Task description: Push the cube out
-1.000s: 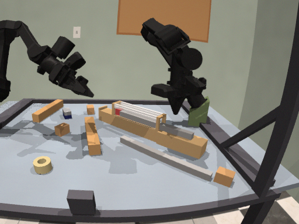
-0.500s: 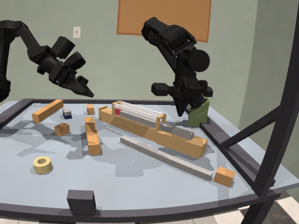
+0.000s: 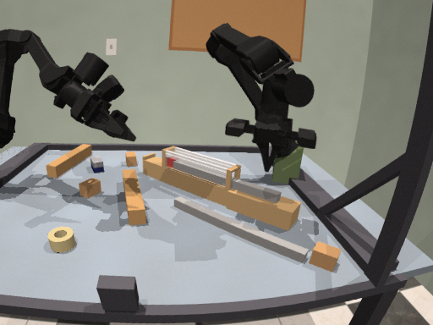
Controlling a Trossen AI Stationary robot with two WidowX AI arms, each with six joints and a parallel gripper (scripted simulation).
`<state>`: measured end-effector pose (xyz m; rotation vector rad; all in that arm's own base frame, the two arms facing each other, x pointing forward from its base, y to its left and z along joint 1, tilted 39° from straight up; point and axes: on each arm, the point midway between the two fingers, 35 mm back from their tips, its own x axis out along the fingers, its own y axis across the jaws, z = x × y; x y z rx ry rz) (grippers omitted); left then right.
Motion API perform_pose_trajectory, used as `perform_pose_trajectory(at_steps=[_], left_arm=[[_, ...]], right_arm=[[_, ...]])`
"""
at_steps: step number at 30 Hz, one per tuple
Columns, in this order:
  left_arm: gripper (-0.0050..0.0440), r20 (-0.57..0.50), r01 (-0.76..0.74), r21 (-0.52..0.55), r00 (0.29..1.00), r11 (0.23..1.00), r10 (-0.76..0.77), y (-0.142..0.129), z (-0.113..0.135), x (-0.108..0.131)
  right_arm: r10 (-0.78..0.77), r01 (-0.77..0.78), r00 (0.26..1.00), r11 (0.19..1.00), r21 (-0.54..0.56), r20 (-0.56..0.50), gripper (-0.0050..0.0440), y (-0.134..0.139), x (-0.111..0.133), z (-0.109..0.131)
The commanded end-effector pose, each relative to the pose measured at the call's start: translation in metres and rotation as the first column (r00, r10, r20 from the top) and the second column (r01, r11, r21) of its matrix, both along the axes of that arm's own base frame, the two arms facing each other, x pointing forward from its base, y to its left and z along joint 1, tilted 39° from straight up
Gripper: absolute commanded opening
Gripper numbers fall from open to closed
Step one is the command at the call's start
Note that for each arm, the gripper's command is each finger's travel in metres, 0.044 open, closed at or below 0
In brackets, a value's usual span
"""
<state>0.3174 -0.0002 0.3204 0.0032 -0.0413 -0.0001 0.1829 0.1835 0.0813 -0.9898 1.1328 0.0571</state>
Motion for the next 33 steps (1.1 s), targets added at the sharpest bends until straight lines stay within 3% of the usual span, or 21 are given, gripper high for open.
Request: perform_pose_trajectory(at_steps=[1, 11, 14, 26, 28, 30, 33], left_arm=[[0.0327, 0.024, 0.001, -0.003, 1.000, 1.000, -0.001, 0.000, 0.009, -0.002], [0.0327, 0.024, 0.001, -0.003, 1.000, 1.000, -0.001, 0.000, 0.009, -0.002], [0.0327, 0.024, 0.001, -0.003, 1.000, 1.000, -0.001, 0.000, 0.009, -0.002], [0.0327, 0.024, 0.001, -0.003, 1.000, 1.000, -0.001, 0.000, 0.009, -0.002], [0.0327, 0.024, 0.001, -0.003, 1.000, 1.000, -0.001, 0.000, 0.009, -0.002], [0.0327, 0.024, 0.001, -0.003, 1.000, 1.000, -0.001, 0.000, 0.009, -0.002], [0.0327, 0.024, 0.001, -0.003, 1.000, 1.000, -0.001, 0.000, 0.009, -0.002]], right_arm=[[-0.101, 0.097, 0.993, 0.992, 0.077, 0.057, 0.0000, 0.008, 0.000, 0.000], [-0.430, 0.369, 0.887, 0.879, 0.302, 0.167, 0.0000, 0.017, -0.003, -0.008], [-0.462, 0.392, 0.870, 0.861, 0.325, 0.173, 0.0000, 0.018, -0.004, -0.009], [-0.790, 0.575, 0.587, 0.561, 0.596, 0.177, 0.0000, 0.028, -0.008, -0.020], [-0.833, 0.588, 0.529, 0.499, 0.636, 0.165, 0.0000, 0.030, -0.009, -0.022], [-0.833, 0.588, 0.529, 0.499, 0.636, 0.165, 0.0000, 0.030, -0.009, -0.022], [-0.888, 0.597, 0.438, 0.403, 0.693, 0.139, 0.0000, 0.032, -0.010, -0.025]])
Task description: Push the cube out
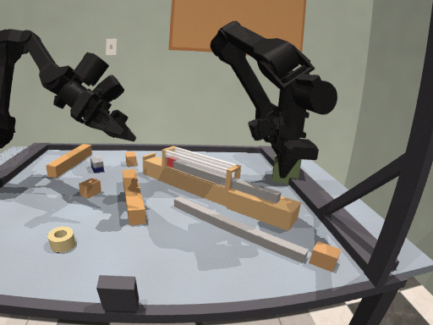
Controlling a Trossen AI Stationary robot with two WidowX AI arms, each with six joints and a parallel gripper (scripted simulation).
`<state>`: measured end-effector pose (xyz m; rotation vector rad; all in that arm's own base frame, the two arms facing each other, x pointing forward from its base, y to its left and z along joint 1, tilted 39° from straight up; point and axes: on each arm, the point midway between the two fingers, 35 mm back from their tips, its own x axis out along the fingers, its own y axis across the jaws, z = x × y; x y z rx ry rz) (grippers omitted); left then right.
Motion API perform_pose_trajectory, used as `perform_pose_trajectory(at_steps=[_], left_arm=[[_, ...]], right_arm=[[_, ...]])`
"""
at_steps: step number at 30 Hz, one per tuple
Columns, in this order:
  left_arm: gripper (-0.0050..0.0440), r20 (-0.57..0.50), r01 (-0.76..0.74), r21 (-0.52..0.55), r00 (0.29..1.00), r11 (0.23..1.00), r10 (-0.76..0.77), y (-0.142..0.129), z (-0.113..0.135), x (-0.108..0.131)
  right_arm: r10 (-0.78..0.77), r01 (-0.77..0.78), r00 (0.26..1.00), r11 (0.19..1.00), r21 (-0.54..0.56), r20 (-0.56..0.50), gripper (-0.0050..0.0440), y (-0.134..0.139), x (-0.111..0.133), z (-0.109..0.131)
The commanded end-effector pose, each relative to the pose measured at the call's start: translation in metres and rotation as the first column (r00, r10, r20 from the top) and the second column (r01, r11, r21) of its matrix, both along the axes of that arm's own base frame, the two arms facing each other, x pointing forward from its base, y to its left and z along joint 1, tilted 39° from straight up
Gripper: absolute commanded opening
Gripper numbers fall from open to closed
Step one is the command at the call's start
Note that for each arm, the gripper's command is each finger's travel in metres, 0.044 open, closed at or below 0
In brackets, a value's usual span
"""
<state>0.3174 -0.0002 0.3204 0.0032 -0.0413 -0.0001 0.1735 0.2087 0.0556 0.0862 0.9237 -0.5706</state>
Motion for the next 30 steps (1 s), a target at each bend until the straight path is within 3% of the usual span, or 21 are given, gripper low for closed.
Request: perform_pose_trajectory(at_steps=[1, 12, 19, 30], left_arm=[[0.0327, 0.024, 0.001, -0.003, 1.000, 1.000, -0.001, 0.000, 0.009, -0.002], [0.0327, 0.024, 0.001, -0.003, 1.000, 1.000, -0.001, 0.000, 0.009, -0.002], [0.0327, 0.024, 0.001, -0.003, 1.000, 1.000, -0.001, 0.000, 0.009, -0.002], [0.0327, 0.024, 0.001, -0.003, 1.000, 1.000, -0.001, 0.000, 0.009, -0.002]], right_arm=[[-0.097, 0.093, 0.994, 0.993, 0.074, 0.054, 0.0000, 0.008, -0.001, 0.000], [-0.458, 0.389, 0.872, 0.863, 0.321, 0.175, 0.0000, 0.017, -0.006, -0.011], [-0.530, 0.438, 0.827, 0.817, 0.376, 0.187, 0.0000, 0.018, -0.007, -0.013], [-0.513, 0.427, 0.838, 0.828, 0.364, 0.183, 0.0000, 0.014, -0.002, -0.019]])
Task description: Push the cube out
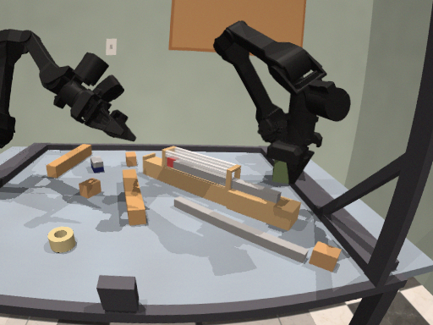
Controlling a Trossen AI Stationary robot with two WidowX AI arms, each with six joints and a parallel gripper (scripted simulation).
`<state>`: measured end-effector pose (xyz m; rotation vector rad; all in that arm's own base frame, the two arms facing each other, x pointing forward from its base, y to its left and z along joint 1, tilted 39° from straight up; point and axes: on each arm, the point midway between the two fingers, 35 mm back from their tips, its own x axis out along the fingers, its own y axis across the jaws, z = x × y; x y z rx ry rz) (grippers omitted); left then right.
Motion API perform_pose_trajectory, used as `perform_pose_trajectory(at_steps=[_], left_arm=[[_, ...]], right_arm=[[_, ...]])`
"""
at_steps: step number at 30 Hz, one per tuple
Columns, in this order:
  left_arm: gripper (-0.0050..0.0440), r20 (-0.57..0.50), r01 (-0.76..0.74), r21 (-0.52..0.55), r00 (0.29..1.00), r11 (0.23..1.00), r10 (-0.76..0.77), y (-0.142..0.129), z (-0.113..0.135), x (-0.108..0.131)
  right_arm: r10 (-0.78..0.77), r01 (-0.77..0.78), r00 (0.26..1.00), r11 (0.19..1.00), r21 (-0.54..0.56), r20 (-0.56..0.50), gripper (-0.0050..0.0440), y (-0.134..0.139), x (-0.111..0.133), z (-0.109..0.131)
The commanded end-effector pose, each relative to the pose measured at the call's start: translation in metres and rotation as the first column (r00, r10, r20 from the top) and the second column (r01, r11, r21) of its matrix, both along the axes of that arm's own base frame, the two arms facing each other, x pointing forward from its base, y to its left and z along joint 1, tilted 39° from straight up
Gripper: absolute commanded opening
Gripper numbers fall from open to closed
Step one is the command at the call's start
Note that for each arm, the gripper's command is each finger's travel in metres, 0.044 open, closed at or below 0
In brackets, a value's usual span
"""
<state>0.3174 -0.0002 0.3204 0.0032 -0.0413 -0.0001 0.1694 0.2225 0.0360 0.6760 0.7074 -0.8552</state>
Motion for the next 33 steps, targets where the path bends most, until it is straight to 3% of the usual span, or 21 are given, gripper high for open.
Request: perform_pose_trajectory(at_steps=[1, 33], left_arm=[[0.0327, 0.024, 0.001, -0.003, 1.000, 1.000, -0.001, 0.000, 0.009, -0.002], [0.0327, 0.024, 0.001, -0.003, 1.000, 1.000, -0.001, 0.000, 0.009, -0.002]], right_arm=[[0.002, -0.002, 1.000, 1.000, 0.009, 0.004, 0.0000, 0.000, 0.002, 0.001], [0.001, -0.001, 1.000, 1.000, 0.006, 0.006, 0.0000, -0.019, 0.020, -0.028]])
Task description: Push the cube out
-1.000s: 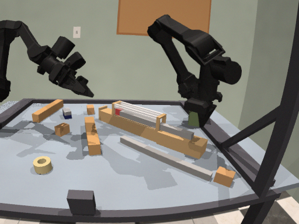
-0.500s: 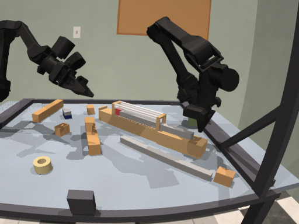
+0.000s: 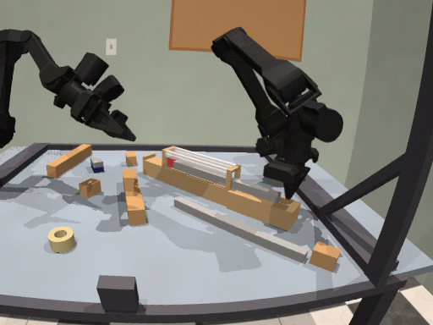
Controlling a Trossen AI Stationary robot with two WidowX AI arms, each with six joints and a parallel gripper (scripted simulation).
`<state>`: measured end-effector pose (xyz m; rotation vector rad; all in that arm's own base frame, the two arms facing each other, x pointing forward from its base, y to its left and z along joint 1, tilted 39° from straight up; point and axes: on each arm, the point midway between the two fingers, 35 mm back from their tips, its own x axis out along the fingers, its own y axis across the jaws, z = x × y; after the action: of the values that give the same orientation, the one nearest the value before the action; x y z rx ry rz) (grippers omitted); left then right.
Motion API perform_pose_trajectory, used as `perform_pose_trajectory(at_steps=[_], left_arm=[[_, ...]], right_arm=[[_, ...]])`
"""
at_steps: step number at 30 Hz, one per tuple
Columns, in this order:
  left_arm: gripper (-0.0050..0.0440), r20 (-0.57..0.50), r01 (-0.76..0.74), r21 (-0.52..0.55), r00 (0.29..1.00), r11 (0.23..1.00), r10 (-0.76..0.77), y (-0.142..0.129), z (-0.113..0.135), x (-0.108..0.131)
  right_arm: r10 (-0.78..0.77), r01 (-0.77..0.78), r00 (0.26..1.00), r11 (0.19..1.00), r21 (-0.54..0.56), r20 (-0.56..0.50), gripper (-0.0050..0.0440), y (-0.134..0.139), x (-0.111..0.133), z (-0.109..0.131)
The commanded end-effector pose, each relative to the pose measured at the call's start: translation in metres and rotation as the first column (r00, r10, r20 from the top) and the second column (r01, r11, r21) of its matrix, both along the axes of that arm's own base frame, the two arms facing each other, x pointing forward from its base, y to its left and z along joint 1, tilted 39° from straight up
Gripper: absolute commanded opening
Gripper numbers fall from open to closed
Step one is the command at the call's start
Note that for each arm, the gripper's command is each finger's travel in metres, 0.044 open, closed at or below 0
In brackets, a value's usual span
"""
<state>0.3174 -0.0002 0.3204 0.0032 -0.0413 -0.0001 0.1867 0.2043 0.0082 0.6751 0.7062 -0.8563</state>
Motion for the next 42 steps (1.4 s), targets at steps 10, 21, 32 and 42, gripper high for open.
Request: perform_pose_trajectory(at_steps=[10, 21, 32, 42], left_arm=[[0.0327, 0.024, 0.001, -0.003, 1.000, 1.000, -0.001, 0.000, 0.009, -0.002], [0.0327, 0.024, 0.001, -0.003, 1.000, 1.000, -0.001, 0.000, 0.009, -0.002], [0.0327, 0.024, 0.001, -0.003, 1.000, 1.000, -0.001, 0.000, 0.009, -0.002], [0.0327, 0.024, 0.001, -0.003, 1.000, 1.000, -0.001, 0.000, 0.009, -0.002]], right_arm=[[0.002, -0.002, 1.000, 1.000, 0.007, 0.006, 0.0000, -0.003, 0.004, -0.004], [0.002, -0.002, 1.000, 1.000, 0.011, 0.007, 0.0000, -0.010, 0.007, 0.003], [0.001, -0.001, 1.000, 1.000, 0.010, 0.008, 0.0000, -0.019, 0.010, 0.010], [0.000, 0.000, 1.000, 1.000, 0.008, 0.010, 0.0000, -0.026, 0.013, 0.015]])
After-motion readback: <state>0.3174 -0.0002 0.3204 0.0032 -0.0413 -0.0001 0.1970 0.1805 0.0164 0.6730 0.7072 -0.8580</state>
